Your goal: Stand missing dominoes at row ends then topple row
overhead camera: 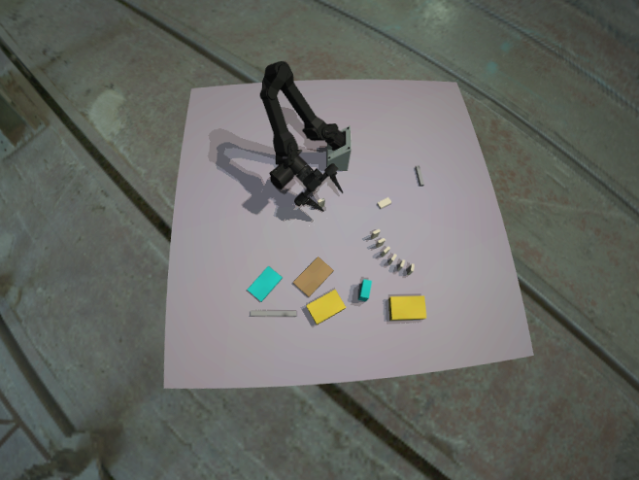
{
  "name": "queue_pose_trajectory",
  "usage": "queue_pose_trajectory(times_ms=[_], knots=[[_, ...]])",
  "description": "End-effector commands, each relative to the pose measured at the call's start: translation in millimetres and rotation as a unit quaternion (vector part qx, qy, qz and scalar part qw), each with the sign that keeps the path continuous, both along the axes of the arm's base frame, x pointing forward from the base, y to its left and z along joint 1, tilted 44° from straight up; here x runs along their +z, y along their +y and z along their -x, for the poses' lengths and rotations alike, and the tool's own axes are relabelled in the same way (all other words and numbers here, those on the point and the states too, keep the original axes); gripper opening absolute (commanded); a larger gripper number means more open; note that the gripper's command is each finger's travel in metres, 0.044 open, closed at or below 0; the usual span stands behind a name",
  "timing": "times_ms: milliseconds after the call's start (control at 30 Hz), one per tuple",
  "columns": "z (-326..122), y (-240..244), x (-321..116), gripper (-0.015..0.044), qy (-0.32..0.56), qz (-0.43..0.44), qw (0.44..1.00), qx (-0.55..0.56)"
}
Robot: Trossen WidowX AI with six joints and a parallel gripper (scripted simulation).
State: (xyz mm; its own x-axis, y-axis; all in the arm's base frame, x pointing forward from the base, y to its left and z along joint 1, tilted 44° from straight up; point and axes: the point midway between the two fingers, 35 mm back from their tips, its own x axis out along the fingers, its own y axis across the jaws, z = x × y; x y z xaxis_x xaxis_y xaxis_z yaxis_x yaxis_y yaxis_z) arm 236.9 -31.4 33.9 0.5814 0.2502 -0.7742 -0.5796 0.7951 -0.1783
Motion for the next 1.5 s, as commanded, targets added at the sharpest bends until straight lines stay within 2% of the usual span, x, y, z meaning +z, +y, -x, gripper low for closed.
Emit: queue_pose_trajectory(times_ms=[0,133,233,433,567,833,1100,1467], knots=[[-3,9,-2,0.0440,0.095,0.020,0.994,-0.045],[-1,17,-1,0.0440,0.184,0.074,0.974,-0.105],[4,21,-1,0.0440,0.236,0.152,0.951,-0.131],[11,18,13,0.0440,0.274,0.307,0.893,-0.179],[7,17,36,0.0440,0.250,0.436,0.839,-0.207],[6,16,37,0.0440,0.248,0.443,0.836,-0.208],[4,-25,-5,0.0440,0.247,0.443,0.836,-0.208],[4,-36,-16,0.0440,0.247,0.444,0.836,-0.208]])
